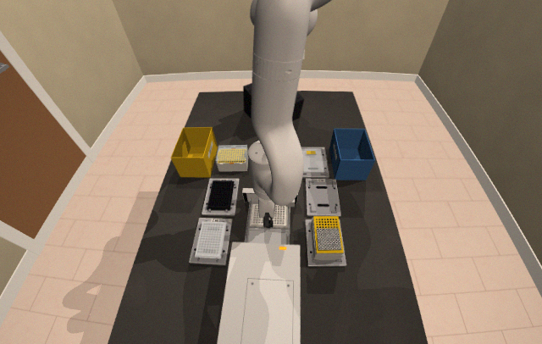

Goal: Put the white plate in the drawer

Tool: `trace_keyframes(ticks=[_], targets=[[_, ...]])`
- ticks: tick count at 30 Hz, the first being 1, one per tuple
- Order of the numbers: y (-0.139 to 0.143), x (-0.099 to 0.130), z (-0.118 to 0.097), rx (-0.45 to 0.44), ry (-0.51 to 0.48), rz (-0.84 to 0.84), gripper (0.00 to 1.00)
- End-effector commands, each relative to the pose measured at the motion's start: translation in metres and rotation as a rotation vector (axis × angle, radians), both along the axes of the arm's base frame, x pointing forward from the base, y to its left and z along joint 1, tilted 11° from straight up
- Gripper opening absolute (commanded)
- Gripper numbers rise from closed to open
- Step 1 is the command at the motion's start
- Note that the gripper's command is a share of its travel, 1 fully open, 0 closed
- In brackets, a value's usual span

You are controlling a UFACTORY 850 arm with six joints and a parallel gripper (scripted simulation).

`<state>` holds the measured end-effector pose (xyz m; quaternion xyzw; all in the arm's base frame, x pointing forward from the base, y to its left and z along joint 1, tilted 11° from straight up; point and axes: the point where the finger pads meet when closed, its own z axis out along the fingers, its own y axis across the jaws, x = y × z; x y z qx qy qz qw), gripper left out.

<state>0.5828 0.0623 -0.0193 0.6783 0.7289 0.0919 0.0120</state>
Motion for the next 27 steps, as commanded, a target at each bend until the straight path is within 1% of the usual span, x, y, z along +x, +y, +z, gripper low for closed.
trace_keyframes(ticks=[1, 22, 23, 27], targets=[[0.0, 0.0008, 0.0007, 0.0, -0.002, 0.0, 0.0], [0.0, 0.0008, 0.0007, 0.0, -0.002, 0.0, 0.0], [0.0001, 0.0011, 0.0002, 0.0, -0.002, 0.0, 1.0], [0.0001, 0.0011, -0.0002, 0.0, -0.002, 0.0, 1.0]])
